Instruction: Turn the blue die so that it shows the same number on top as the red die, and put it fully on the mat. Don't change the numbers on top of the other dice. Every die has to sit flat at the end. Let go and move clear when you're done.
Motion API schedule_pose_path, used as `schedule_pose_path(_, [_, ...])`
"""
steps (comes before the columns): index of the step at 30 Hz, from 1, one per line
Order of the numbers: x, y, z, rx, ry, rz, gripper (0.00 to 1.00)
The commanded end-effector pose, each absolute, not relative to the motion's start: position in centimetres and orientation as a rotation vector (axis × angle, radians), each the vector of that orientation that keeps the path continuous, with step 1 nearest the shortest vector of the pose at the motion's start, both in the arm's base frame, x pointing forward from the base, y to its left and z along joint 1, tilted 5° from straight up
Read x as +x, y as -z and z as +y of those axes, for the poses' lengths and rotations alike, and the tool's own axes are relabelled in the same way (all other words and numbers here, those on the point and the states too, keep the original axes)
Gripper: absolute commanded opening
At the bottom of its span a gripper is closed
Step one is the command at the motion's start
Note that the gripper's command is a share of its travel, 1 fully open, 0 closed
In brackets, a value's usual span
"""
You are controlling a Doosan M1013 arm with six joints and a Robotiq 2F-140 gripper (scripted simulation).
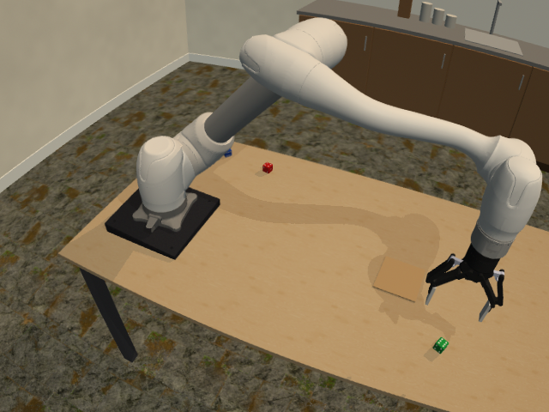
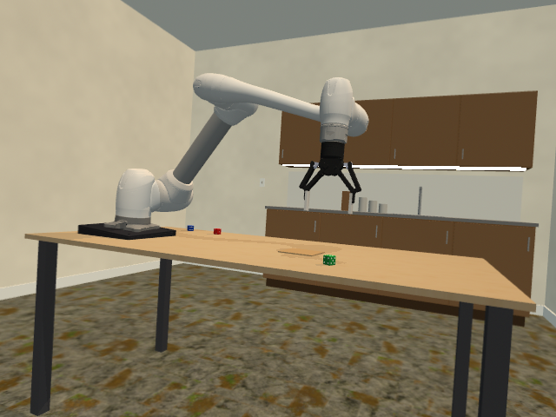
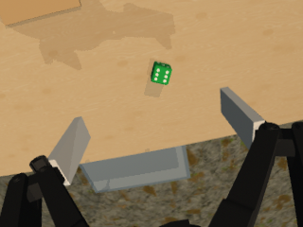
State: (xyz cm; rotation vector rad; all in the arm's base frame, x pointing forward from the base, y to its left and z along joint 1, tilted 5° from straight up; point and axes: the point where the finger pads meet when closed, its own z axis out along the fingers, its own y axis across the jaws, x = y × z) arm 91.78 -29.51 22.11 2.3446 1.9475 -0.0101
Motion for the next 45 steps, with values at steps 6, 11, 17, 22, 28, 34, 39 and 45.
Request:
schedule_pose_path(6, [94.1, -20.5, -29.1, 2.338, -0.032, 1.974, 1.00])
schedule_pose_path(11, [94.1, -20.5, -29.1, 2.338, -0.032, 1.974, 1.00])
schedule_pose_path(17, [94.1, -20.5, -29.1, 2.338, -0.032, 1.974, 1.00])
schedule_pose_path(22, [94.2, -19.3, -29.2, 2.338, -0.032, 1.974, 1.00])
schedule_pose_path(28, [94.4, -15.7, -29.3, 2.338, -0.032, 1.974, 1.00])
schedule_pose_path(34, [94.6, -13.4, -29.5, 2.338, -0.032, 1.974, 1.00])
schedule_pose_path(39, [94.7, -12.1, -29.5, 2.338, -0.032, 1.974, 1.00])
schedule_pose_path(45, [94.7, -12.1, -29.5, 2.338, -0.032, 1.974, 1.00])
